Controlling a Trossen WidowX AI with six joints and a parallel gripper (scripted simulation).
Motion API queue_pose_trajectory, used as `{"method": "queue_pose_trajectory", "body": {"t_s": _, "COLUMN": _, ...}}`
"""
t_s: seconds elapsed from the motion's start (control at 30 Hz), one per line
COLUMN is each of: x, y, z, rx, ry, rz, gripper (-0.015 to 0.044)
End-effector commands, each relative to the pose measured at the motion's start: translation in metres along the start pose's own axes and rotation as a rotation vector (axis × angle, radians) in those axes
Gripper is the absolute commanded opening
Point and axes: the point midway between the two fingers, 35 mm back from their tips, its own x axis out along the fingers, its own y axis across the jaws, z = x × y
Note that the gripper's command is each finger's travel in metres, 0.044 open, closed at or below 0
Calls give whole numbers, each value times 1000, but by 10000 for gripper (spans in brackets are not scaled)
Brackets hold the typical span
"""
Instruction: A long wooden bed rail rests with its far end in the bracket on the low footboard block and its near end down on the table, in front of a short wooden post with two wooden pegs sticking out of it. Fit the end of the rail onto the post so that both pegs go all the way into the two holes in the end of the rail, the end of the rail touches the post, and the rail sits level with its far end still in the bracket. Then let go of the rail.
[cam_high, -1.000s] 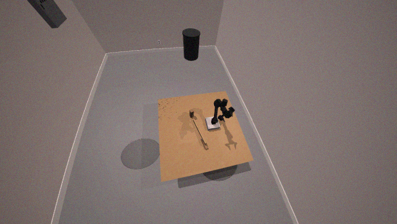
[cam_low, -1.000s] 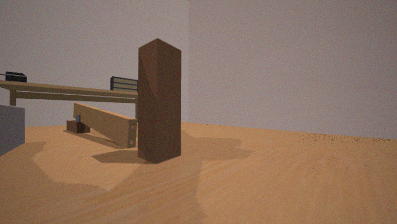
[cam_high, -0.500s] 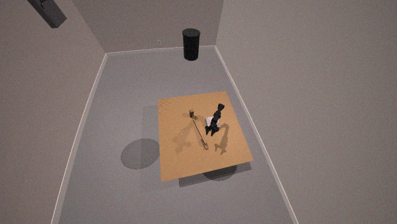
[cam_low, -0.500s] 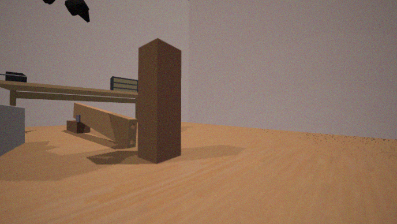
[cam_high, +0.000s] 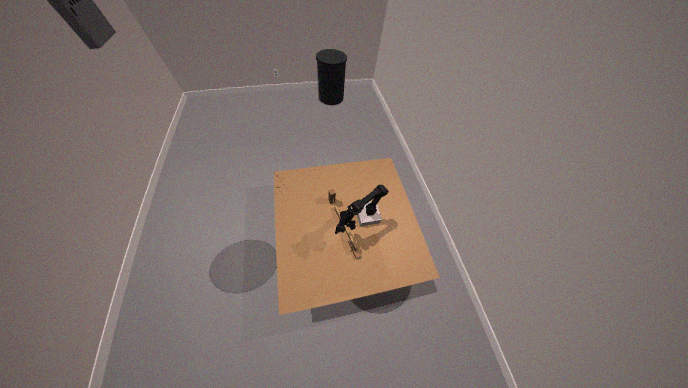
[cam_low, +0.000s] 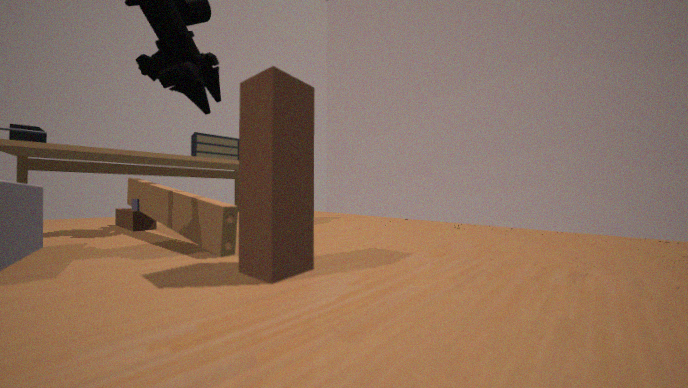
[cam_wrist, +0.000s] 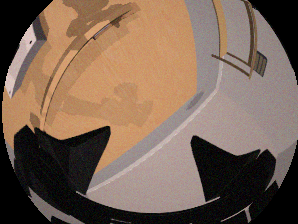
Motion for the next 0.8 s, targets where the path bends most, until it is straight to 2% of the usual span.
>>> {"method": "queue_pose_trajectory", "body": {"t_s": 0.0, "x": 28, "y": 66, "z": -25, "rx": 157, "ry": 9, "rz": 206, "gripper": 440}}
{"method": "queue_pose_trajectory", "body": {"t_s": 0.2, "x": 45, "y": 165, "z": -44, "rx": 405, "ry": -4, "rz": 481, "gripper": 440}}
{"method": "queue_pose_trajectory", "body": {"t_s": 0.4, "x": 40, "y": 256, "z": -39, "rx": 668, "ry": -44, "rz": 729, "gripper": 440}}
{"method": "queue_pose_trajectory", "body": {"t_s": 0.77, "x": 42, "y": 262, "z": -37, "rx": 682, "ry": -47, "rz": 741, "gripper": 440}}
